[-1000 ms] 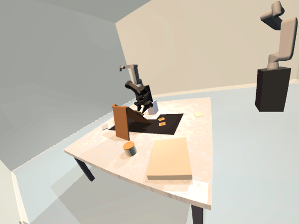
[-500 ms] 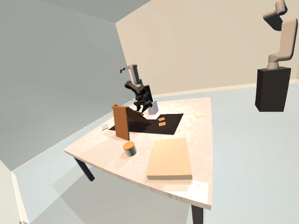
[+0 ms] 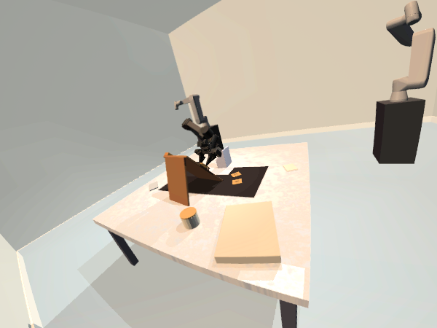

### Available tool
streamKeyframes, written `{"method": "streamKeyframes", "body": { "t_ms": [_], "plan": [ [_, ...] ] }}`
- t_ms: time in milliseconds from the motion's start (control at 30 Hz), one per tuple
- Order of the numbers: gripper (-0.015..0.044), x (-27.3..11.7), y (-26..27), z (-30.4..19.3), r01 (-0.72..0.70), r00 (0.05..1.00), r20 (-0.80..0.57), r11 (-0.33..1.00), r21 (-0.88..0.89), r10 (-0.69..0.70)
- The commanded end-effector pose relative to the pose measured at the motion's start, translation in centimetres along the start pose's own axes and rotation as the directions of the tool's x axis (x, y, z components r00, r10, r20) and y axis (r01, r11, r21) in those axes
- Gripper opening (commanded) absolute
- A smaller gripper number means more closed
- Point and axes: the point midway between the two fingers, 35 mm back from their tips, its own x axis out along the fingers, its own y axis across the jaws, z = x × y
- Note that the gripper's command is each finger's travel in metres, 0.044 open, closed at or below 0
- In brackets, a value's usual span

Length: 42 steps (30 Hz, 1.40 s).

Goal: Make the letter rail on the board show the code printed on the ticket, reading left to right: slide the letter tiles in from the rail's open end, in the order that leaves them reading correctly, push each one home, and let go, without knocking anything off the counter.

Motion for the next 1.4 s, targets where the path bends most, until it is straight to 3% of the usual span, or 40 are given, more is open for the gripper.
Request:
{"method": "streamKeyframes", "body": {
  "t_ms": [0,1367],
  "plan": [
    [0.0,-0.1,-0.3,0.2,-0.006,1.0,0.003,1.0,0.005,0.006],
    [0.0,0.0,-2.1,0.0,-0.005,1.0,0.003,1.0,0.004,0.005]
  ]
}}
